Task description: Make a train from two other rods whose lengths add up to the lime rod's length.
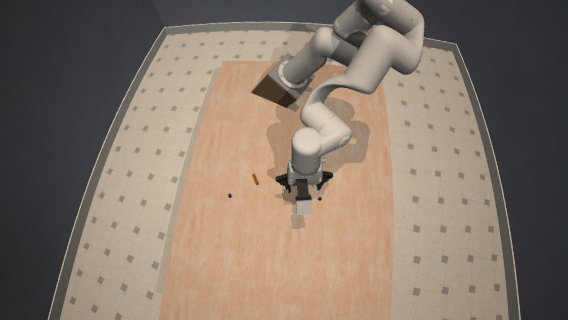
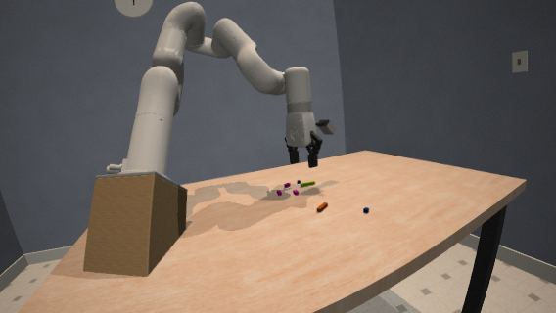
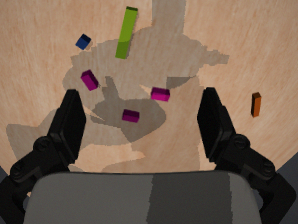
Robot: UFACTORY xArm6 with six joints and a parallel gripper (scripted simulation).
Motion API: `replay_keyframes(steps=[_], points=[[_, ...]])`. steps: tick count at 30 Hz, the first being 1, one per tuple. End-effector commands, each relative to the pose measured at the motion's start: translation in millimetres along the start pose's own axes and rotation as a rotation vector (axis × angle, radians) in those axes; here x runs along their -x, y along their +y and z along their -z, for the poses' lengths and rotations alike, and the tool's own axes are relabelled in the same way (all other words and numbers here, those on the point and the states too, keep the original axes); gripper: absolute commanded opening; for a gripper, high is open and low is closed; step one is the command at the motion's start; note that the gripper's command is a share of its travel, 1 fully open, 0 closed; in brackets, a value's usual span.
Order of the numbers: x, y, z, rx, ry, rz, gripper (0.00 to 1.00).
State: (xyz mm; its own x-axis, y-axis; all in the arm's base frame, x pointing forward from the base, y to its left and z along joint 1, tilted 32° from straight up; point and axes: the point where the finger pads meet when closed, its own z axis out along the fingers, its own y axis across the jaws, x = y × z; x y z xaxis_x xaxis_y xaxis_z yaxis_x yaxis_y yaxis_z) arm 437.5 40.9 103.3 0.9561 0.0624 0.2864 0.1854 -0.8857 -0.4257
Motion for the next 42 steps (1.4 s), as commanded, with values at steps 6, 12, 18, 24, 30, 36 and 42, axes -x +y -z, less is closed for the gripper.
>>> replay_keyframes(steps=[6, 12, 18, 24, 30, 36, 42], points=[[-8, -21, 3, -0.005, 0.015, 0.317, 1.00], [-12, -36, 4, -0.005, 0.018, 0.520, 1.00], [-16, -51, 6, -0.005, 0.021, 0.723, 1.00], [-17, -56, 6, -0.005, 0.023, 0.790, 1.00], [-17, -56, 6, -0.005, 0.023, 0.797, 0.24], [-17, -56, 6, -0.005, 0.023, 0.797, 0.24], [-17, -56, 6, -0.005, 0.023, 0.797, 0.24]])
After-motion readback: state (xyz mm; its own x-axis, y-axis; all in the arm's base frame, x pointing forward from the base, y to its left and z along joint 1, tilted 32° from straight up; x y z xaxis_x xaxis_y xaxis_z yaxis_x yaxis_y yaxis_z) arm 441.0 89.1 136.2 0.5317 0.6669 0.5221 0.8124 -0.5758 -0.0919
